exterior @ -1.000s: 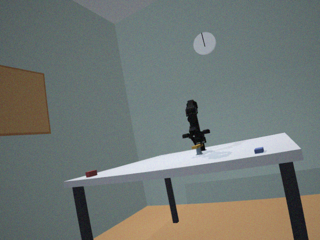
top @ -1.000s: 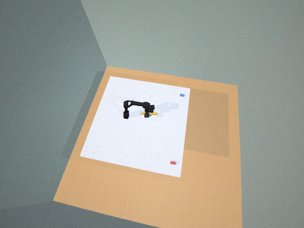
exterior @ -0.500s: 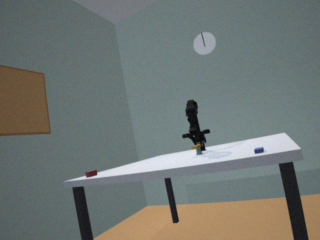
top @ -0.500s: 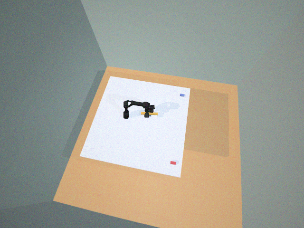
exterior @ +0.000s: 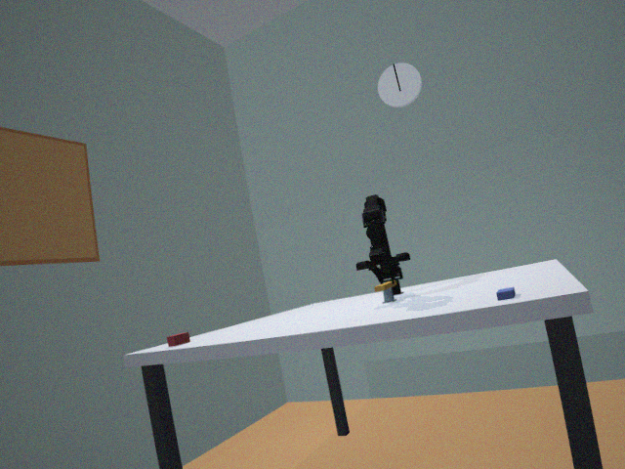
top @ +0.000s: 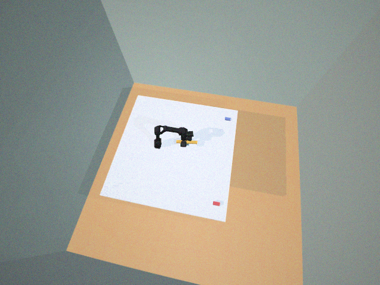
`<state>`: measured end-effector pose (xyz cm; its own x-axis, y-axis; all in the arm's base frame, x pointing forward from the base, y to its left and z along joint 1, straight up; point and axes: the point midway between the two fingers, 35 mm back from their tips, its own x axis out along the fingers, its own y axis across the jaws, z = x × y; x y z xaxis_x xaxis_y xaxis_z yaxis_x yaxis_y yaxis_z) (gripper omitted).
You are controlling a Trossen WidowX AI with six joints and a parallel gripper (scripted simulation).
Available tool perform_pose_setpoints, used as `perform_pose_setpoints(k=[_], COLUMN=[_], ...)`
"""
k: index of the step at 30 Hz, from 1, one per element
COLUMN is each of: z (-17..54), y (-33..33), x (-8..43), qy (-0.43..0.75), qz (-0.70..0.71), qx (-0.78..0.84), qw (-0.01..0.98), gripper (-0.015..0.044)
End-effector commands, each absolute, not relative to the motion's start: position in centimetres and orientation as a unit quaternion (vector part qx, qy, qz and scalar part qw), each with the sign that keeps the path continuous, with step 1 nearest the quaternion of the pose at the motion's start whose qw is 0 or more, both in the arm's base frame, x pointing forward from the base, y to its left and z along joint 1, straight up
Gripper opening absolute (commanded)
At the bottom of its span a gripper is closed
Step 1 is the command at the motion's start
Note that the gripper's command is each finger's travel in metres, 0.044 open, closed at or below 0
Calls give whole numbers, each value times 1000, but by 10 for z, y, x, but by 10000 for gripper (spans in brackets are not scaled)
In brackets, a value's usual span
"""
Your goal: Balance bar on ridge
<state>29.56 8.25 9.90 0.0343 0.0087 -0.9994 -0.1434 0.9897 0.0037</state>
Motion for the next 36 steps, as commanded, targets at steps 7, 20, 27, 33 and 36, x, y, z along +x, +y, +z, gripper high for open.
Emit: perform_pose_setpoints(k=[7,20,27,33,36], z=[99,99,99,99,99], y=[83,83,83,83,83], x=[296,296,296,296,296], qy=[693,693,693,693,693], qz=[53,53,53,53,53], qx=[-49,-49,-49,-49,-49], qw=[718,718,718,718,718], gripper=[169,172,173,185,185])
